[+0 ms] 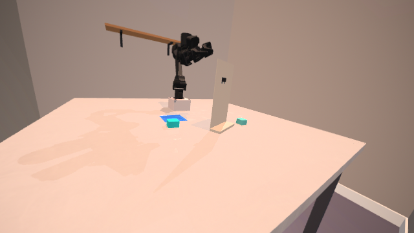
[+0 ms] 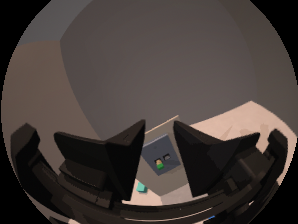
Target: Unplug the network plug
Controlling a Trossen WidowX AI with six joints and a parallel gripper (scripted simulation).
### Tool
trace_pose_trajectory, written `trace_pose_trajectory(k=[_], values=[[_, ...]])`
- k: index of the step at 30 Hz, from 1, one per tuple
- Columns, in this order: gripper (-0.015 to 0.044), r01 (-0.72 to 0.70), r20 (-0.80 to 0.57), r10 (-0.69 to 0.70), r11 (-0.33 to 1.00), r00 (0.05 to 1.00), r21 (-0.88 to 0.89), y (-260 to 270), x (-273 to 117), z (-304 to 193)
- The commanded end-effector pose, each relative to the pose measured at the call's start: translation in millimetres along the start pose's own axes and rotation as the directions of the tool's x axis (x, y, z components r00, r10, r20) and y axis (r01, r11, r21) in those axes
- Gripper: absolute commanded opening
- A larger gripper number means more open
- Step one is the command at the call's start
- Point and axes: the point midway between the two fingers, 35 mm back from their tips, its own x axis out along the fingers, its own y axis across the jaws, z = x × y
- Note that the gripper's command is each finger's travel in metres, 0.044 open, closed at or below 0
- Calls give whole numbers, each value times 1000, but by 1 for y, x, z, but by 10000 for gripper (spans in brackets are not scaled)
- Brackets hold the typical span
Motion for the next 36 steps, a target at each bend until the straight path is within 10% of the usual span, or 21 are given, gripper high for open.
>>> trace_pose_trajectory(k=[1,22,36], values=[[156,-37,-48,44,990,998,136,-12,-2,-18],[156,-24,-221,333,598,917,801,-50,-55,-91],[156,40,-247,395,464,885,885,-51,-68,-106]])
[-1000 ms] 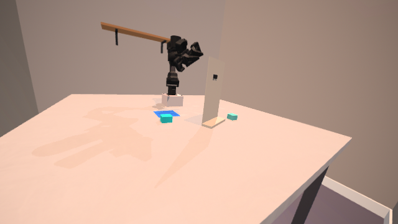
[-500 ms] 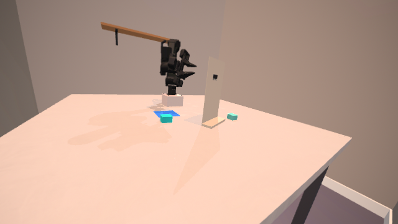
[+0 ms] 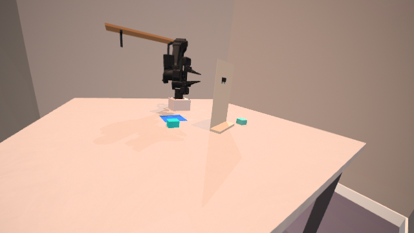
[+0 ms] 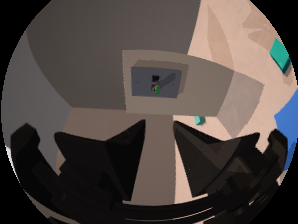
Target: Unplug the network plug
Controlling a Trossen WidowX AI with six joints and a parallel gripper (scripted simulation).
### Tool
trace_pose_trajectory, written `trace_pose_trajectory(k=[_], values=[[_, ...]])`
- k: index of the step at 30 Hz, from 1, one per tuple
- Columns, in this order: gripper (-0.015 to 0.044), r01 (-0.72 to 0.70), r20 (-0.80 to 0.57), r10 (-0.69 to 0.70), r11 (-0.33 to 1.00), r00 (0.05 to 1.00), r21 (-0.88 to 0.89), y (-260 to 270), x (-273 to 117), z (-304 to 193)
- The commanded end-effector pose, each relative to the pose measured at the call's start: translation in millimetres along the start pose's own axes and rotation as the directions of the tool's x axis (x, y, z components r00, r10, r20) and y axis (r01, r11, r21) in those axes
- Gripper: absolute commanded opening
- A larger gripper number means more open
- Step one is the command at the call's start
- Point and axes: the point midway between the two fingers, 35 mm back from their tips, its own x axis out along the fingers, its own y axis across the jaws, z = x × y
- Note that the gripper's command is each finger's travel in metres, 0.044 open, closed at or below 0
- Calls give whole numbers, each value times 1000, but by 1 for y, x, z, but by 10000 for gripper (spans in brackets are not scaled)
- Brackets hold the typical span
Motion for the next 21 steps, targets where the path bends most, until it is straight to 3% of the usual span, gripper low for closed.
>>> trace_pose_trajectory(k=[1,12,21], values=[[156,2,-3,-2,1000,1000,15,-2,8,2],[156,-2,-3,2,1000,1000,15,-2,54,13],[156,-3,-3,4,1000,1000,14,-1,64,16]])
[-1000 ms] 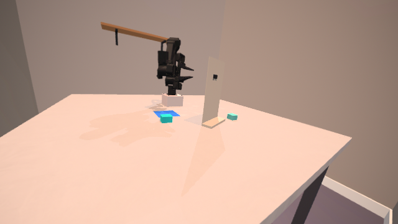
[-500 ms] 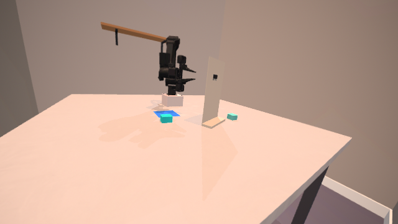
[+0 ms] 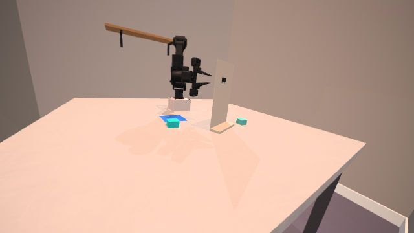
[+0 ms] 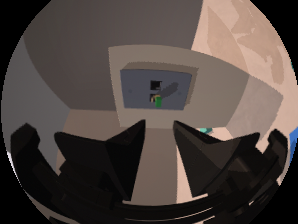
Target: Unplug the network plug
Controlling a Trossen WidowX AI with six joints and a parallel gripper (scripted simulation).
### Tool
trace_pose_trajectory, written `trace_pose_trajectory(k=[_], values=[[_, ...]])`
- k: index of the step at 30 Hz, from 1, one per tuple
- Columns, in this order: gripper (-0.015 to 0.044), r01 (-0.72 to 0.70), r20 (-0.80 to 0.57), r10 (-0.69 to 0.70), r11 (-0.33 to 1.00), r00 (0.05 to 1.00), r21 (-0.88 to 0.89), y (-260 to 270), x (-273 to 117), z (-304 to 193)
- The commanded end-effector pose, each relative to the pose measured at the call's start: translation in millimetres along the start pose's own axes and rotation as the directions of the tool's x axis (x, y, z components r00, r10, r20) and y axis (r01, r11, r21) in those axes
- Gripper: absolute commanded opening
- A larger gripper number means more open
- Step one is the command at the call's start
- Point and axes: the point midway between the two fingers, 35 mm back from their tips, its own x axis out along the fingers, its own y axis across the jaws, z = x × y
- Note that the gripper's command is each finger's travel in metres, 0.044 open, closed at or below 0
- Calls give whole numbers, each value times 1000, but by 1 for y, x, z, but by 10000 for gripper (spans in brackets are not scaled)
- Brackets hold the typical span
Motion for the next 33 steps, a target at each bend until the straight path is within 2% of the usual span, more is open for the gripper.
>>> trace_pose_trajectory(k=[1,33], values=[[156,-1,4,1,1000,1000,3,0,6,4],[156,-5,4,5,1000,1000,2,1,54,16]])
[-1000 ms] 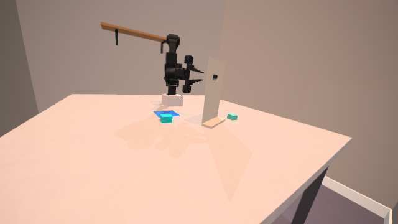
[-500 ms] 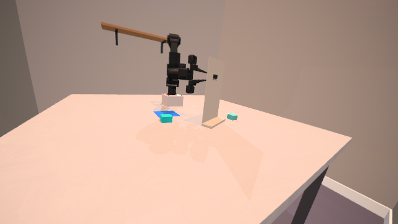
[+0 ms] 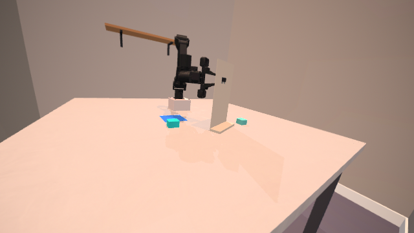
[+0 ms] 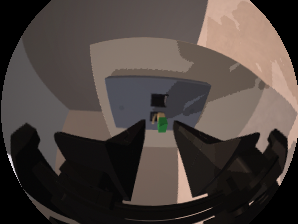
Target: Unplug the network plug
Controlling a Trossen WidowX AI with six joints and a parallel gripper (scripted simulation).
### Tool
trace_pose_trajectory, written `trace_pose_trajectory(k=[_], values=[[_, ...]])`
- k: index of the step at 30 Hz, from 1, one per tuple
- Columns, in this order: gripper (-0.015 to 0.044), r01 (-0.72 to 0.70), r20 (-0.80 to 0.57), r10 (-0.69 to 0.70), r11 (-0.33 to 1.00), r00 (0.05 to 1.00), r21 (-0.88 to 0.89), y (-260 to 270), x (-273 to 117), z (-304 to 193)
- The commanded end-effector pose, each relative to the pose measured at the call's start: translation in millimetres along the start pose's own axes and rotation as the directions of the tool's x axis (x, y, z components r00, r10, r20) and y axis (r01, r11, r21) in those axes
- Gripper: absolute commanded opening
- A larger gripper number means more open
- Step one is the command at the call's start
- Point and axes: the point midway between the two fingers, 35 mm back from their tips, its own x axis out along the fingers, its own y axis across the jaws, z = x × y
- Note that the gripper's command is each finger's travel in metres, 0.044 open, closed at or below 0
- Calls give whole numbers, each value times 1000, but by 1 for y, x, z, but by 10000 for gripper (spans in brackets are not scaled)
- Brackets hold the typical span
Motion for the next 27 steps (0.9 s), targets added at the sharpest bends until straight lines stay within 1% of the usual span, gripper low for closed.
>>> trace_pose_trajectory(k=[1,3,18,27], values=[[156,1,4,-1,1000,1000,7,-1,5,2],[104,1,4,-1,1000,1000,7,-1,5,2],[4,1,4,-1,1000,1000,7,-1,5,2],[0,2,4,-2,1000,1000,7,-1,2,1]])
